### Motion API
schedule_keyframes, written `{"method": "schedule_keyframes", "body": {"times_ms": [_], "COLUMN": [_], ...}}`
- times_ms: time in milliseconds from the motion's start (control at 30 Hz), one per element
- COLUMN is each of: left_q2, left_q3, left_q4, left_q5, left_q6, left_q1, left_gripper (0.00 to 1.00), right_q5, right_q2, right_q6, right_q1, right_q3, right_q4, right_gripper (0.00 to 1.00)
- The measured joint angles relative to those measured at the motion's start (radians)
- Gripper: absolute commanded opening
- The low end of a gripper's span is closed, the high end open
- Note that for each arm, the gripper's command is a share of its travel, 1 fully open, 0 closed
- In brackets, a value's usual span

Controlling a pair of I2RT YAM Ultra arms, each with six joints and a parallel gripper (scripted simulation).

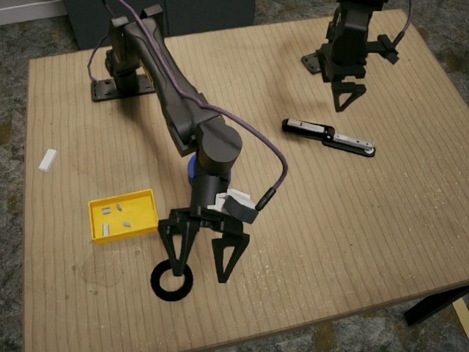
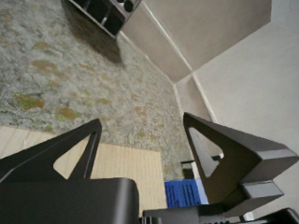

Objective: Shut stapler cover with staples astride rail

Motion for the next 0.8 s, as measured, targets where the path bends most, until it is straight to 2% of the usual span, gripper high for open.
{"method": "schedule_keyframes", "body": {"times_ms": [633, 800], "left_q2": [0.0, -0.001], "left_q3": [0.0, -0.006], "left_q4": [0.001, 0.031], "left_q5": [0.0, -0.023], "left_q6": [0.001, 0.067], "left_q1": [0.0, 0.0], "left_gripper": [1.0, 1.0], "right_q5": [0.0, -0.021], "right_q2": [0.0, -0.006], "right_q6": [0.0, 0.021], "right_q1": [0.0, 0.003], "right_q3": [0.0, -0.017], "right_q4": [0.0, 0.0], "right_gripper": [1.0, 1.0]}}
